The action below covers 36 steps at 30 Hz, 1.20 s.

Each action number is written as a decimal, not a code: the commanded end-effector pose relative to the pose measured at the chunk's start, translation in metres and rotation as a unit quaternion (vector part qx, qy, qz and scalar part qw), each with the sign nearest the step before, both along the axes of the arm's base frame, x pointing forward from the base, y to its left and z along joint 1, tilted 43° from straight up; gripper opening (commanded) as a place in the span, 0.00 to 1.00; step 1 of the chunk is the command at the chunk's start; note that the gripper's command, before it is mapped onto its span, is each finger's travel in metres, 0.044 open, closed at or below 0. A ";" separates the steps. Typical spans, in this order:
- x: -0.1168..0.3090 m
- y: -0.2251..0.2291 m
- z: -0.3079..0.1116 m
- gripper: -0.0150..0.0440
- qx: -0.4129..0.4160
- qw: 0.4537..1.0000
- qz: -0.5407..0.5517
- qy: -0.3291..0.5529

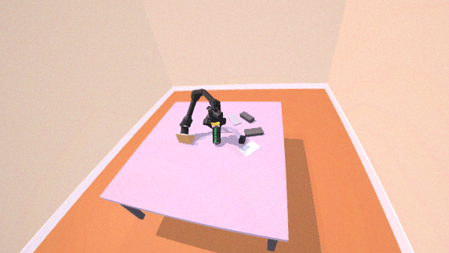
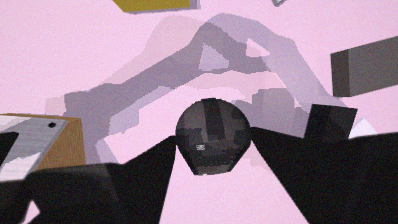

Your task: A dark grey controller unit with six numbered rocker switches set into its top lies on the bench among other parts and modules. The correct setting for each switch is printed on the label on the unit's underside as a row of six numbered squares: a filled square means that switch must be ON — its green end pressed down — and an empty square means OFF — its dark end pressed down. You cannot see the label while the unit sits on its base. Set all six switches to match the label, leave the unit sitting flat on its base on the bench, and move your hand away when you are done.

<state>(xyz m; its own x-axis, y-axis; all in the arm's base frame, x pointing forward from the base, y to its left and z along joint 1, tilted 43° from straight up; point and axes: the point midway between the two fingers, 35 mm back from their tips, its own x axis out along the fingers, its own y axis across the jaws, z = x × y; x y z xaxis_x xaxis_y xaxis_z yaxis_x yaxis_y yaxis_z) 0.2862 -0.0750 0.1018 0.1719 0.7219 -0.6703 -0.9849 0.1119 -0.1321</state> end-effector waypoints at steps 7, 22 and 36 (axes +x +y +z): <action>0.001 -0.013 -0.004 0.82 0.005 1.000 0.000 -0.003; 0.000 -0.024 -0.009 0.82 0.020 1.000 0.002 -0.005; -0.001 -0.035 -0.014 0.82 0.035 0.999 0.004 -0.007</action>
<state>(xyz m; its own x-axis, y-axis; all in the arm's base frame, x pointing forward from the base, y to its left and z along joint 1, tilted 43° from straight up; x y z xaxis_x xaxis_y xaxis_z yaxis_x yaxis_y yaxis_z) 0.2842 -0.1045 0.0915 0.1717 0.7693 -0.6154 -0.9847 0.1144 -0.1316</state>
